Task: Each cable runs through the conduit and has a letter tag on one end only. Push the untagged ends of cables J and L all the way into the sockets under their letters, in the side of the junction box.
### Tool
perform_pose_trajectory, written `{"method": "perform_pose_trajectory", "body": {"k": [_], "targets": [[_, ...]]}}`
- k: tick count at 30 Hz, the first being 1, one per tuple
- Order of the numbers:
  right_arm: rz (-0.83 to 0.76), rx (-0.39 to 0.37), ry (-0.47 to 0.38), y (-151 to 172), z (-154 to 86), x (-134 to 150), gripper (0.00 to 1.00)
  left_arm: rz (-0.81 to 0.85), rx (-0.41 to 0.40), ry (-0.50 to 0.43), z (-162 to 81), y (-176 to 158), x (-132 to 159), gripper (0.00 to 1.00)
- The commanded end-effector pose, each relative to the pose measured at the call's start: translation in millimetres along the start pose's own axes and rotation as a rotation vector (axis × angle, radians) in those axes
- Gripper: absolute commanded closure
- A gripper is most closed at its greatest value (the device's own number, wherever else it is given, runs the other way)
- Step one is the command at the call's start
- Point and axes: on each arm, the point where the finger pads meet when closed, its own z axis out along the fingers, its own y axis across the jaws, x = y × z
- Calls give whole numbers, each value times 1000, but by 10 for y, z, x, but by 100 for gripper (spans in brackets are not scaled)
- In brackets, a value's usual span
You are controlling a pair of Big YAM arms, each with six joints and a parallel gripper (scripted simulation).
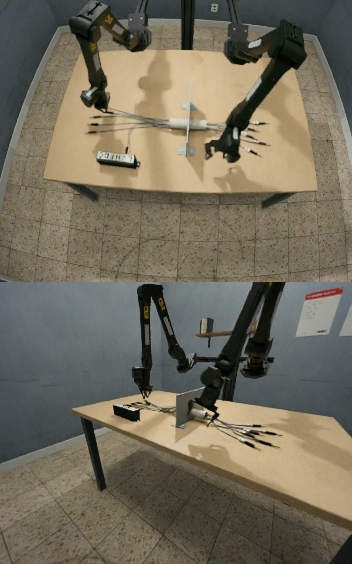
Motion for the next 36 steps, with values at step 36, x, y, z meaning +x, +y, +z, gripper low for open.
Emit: {"method": "perform_pose_trajectory", "body": {"k": [36], "targets": [[128, 70, 35, -137, 180, 126, 65, 1287, 623, -287, -1789, -3082, 3431, 0]]}}
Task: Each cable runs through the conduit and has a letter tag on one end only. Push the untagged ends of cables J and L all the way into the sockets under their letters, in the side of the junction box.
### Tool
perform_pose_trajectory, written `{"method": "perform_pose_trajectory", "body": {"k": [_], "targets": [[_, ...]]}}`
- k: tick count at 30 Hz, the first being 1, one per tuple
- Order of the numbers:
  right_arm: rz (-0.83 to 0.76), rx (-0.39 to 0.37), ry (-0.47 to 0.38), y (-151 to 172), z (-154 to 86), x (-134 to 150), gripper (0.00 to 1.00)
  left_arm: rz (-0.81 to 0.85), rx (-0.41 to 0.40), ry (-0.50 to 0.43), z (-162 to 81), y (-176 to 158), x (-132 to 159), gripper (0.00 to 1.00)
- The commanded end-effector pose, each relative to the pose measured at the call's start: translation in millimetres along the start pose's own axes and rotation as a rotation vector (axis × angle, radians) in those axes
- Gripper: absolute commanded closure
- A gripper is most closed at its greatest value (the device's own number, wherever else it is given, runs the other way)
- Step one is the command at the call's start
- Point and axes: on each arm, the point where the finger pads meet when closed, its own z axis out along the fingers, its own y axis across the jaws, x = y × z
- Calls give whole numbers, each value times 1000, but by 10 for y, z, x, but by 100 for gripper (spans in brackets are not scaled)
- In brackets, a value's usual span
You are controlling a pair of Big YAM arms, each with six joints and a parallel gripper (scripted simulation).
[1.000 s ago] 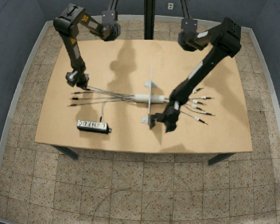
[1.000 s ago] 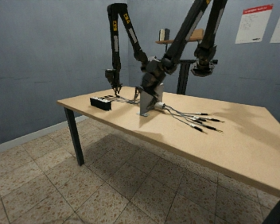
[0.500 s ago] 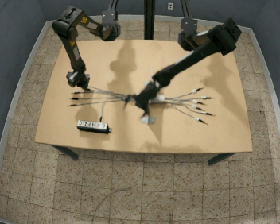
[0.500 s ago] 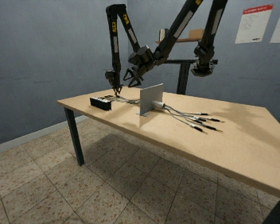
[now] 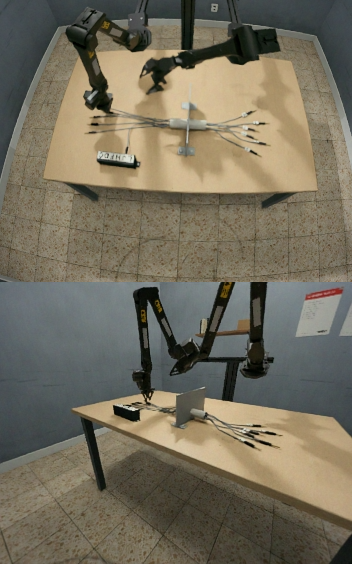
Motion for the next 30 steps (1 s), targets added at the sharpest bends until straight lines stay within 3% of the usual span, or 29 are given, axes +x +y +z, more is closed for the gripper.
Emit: {"method": "perform_pose_trajectory", "body": {"k": [1, 8, 16, 30], "targets": [[2, 3, 3, -1, -6, 29, 65, 145, 37, -41, -121, -389, -34, 0], [6, -1, -1, 4, -10, 2, 65, 222, 54, -85, -267, -710, -135, 0], [6, -1, -1, 4, -10, 2, 65, 198, 44, -83, -237, -672, -139, 0], [8, 1, 6, -4, 210, 53, 65, 193, 41, -91, -239, -646, -217, 0]]}}
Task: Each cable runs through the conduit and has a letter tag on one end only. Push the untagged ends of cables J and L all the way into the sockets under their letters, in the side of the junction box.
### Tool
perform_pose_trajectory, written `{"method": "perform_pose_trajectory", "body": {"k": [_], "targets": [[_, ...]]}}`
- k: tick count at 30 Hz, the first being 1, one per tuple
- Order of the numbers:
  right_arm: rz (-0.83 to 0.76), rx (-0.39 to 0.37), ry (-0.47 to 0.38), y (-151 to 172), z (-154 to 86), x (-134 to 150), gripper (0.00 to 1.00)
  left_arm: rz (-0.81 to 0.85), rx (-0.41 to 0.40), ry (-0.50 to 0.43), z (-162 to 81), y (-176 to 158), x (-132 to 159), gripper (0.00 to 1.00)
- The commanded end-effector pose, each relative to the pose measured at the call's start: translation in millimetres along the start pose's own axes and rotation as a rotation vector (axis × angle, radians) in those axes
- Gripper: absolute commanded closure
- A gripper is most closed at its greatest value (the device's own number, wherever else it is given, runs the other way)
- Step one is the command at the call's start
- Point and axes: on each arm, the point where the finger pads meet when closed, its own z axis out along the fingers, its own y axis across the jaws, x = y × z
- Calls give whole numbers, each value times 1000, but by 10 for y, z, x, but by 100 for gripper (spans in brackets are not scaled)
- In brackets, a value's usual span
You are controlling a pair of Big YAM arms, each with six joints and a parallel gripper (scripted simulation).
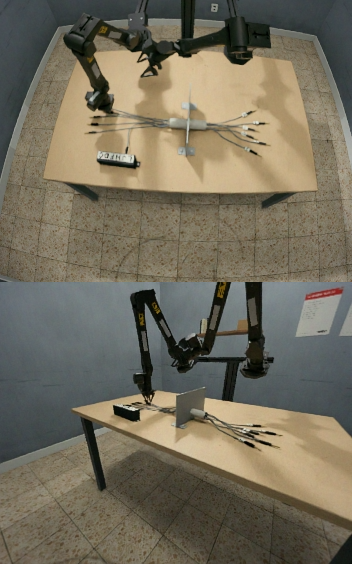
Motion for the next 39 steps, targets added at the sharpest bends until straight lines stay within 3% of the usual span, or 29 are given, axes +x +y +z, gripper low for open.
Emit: {"method": "perform_pose_trajectory", "body": {"k": [1, 16, 39], "targets": [[1, -12, 3, 59, 69, 32, 65, 8, -7, -1, 12, 23, 4, 0], [-1, -23, -1, 100, 98, 14, 65, 8, -7, -1, 12, 23, 4, 0], [-1, -14, -4, 49, 91, -12, 95, 8, -7, -1, 12, 23, 4, 0]]}}
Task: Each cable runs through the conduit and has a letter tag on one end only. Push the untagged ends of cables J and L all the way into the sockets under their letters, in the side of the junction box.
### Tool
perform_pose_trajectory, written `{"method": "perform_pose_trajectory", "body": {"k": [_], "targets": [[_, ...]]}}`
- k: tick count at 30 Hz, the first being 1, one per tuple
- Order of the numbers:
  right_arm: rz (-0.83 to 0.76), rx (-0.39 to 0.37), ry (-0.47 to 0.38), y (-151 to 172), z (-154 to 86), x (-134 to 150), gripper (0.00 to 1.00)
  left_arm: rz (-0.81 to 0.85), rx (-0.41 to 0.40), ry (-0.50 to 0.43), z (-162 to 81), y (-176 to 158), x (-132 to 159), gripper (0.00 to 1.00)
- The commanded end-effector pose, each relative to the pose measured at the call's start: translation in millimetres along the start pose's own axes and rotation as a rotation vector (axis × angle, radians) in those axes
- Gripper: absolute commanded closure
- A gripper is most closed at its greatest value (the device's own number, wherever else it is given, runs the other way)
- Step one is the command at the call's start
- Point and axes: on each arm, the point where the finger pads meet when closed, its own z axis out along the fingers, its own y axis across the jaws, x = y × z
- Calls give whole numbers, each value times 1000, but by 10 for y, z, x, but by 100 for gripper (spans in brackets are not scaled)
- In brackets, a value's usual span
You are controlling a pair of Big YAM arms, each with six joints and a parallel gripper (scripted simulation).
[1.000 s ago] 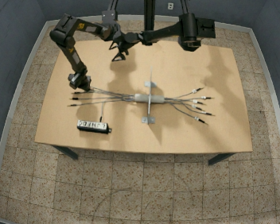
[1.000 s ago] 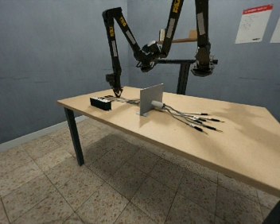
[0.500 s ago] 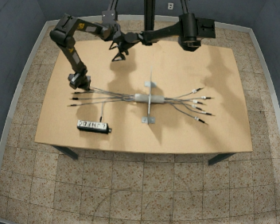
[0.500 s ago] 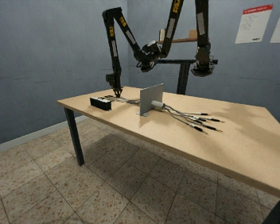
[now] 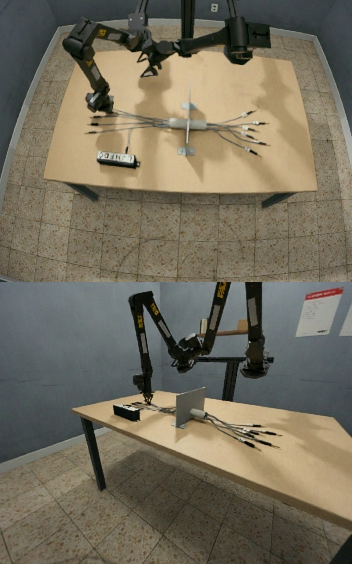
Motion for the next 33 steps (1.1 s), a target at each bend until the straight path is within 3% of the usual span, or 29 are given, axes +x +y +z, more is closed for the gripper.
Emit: {"method": "perform_pose_trajectory", "body": {"k": [1, 7, 9, 14, 18, 26, 33], "targets": [[-2, -16, -5, 52, -68, -3, 95, 8, -7, -1, 12, 23, 4, 0], [-2, -9, -8, 8, -418, -39, 95, 8, -7, -1, 12, 23, 4, 0], [-2, -9, -8, 8, -418, -39, 95, 8, -7, -1, 12, 23, 4, 0], [-2, -9, -8, 0, -894, -33, 95, 8, -7, -1, 12, 23, 4, 0], [-3, -13, -9, 14, -1079, -37, 95, 8, -7, -1, 12, 23, 4, 0], [72, -3, 20, 176, -928, 240, 95, -41, -73, -4, -110, 393, 64, 0], [71, 8, 20, 684, -663, 967, 95, -146, -229, -7, -551, 1177, 287, 0]]}}
